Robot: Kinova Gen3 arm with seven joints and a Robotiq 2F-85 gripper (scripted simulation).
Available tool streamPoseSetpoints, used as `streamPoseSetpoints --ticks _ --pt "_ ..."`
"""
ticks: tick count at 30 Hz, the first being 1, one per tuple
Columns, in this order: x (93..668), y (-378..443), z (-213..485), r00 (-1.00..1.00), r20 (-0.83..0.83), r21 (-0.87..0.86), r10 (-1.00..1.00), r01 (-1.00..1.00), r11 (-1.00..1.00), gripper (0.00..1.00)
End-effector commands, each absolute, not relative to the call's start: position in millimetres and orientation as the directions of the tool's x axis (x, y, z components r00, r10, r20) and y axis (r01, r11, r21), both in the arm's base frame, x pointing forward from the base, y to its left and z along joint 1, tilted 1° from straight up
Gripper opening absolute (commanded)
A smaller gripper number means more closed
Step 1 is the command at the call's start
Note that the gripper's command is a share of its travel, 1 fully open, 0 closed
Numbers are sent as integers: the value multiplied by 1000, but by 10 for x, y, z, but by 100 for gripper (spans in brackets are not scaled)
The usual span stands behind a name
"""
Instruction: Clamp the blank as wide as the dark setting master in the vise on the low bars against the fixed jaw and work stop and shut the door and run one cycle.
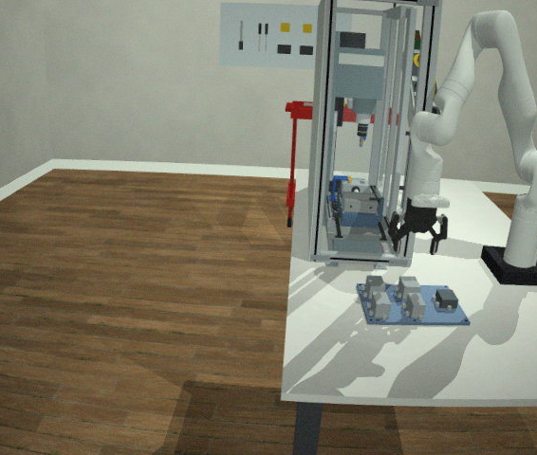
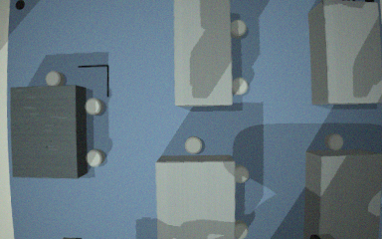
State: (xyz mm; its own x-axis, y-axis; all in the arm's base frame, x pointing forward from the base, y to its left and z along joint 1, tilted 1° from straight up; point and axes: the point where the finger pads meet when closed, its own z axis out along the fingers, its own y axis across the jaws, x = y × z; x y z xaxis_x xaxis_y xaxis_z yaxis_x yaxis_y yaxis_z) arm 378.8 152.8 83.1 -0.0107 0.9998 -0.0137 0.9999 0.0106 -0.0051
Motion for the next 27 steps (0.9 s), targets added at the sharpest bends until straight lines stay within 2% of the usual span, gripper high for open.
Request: streamPoseSetpoints --ticks 1,27 --pt "3792 1527 649 -11 -13 -4 1000 1000 11 100" --pt "3790 1522 289 -11 -13 -4 1000 1000 11 100"
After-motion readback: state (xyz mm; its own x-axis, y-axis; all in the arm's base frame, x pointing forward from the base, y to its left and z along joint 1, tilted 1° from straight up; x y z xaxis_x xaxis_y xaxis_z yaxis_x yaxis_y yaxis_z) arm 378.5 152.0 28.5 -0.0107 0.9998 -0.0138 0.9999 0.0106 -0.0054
